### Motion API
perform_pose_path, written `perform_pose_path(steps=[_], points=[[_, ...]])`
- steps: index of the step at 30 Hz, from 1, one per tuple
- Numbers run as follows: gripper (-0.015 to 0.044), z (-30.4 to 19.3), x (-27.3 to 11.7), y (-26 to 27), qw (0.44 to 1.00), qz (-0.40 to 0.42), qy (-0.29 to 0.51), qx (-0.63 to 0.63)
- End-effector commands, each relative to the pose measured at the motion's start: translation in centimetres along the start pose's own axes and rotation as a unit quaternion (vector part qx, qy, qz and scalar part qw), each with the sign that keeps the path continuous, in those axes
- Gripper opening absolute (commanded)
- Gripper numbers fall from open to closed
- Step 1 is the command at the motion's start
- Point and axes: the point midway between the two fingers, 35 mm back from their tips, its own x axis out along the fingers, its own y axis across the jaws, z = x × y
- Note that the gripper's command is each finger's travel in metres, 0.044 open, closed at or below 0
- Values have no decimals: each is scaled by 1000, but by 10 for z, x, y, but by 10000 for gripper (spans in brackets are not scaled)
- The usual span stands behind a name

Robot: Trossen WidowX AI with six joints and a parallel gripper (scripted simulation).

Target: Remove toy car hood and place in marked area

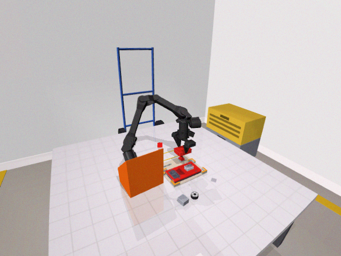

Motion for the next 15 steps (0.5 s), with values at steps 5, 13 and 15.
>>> perform_pose_path(steps=[5, 13, 15], points=[[0, -7, -3, 46, 1000, 2, -1, 3], [0, -18, -4, 88, 1000, 6, -1, 2], [0, -22, -4, 99, 1000, 7, -1, 1]])
